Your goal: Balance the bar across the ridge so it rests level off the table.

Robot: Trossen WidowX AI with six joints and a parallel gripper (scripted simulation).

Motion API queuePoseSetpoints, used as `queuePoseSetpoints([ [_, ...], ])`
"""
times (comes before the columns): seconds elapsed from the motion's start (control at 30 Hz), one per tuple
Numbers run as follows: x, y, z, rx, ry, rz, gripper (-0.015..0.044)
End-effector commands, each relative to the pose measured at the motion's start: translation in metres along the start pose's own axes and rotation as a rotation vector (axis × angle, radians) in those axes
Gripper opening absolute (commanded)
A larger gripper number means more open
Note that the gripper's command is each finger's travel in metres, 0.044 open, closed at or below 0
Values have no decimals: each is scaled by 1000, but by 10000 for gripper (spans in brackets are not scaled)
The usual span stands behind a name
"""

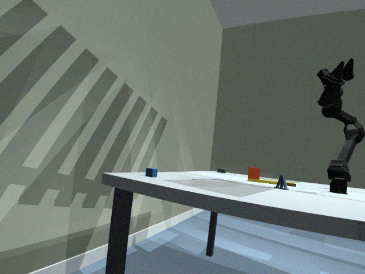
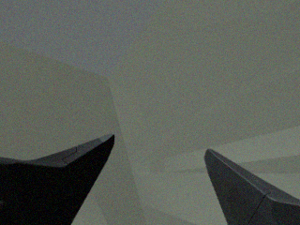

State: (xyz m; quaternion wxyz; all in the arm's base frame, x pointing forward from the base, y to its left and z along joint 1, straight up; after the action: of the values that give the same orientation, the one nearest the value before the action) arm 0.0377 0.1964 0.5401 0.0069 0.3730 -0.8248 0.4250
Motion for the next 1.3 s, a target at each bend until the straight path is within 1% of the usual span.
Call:
queuePoseSetpoints([
  [0.0,-1,0,0,-1,3,-3,374],
  [0.07,-8,-2,0,-7,29,-23,321],
  [0.1,-14,-4,0,-12,51,-40,315],
  [0.3,-67,-22,5,-77,248,-194,315],
  [0.5,-121,-42,24,-185,452,-336,315],
  [0.83,-200,-73,81,-423,770,-553,315],
  [1.0,-218,-79,100,-499,850,-614,315],
  [1.27,-257,-89,157,-732,1051,-809,315],
])
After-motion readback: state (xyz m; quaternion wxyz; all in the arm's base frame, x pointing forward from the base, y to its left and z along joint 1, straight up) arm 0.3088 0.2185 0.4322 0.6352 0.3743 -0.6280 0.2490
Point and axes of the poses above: the point midway between the two fingers, 35 mm back from their tips, its own z axis back along the fingers, its own x axis across the jaws, y = z × x, the point moved 1 cm from there along z, back along the fingers, and after that the axes turned 11 degrees about z, right-handed, at the moved point
